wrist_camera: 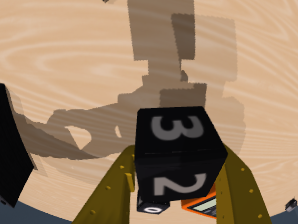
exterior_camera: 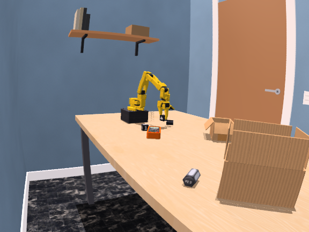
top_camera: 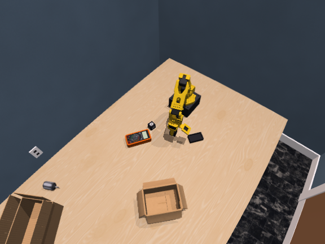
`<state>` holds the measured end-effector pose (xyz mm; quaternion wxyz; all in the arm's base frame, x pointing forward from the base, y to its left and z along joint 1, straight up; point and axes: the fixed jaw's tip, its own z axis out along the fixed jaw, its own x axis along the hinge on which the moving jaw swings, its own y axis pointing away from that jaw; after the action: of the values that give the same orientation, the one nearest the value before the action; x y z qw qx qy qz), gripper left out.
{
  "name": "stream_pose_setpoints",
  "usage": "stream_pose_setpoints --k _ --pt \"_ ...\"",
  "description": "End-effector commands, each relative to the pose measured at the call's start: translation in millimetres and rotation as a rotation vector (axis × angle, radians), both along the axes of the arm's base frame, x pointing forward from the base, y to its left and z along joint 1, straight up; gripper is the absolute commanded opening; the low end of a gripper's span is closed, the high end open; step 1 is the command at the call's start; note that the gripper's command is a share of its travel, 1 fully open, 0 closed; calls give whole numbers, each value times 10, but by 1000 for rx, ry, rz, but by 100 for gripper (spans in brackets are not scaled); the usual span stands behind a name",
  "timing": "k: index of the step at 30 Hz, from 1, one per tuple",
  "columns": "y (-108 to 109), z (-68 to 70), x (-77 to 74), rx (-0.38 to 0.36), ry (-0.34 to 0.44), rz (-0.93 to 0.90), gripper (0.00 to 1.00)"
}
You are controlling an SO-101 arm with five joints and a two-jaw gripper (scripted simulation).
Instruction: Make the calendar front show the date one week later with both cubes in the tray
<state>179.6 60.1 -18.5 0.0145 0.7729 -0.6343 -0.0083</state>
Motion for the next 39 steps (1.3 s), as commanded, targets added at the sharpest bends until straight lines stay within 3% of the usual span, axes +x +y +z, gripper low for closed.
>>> stream_pose_setpoints --k 1,39 --pt "-11 -14 21 3 -4 -6 0" --pt "-28 -10 86 10 -27 -13 0"
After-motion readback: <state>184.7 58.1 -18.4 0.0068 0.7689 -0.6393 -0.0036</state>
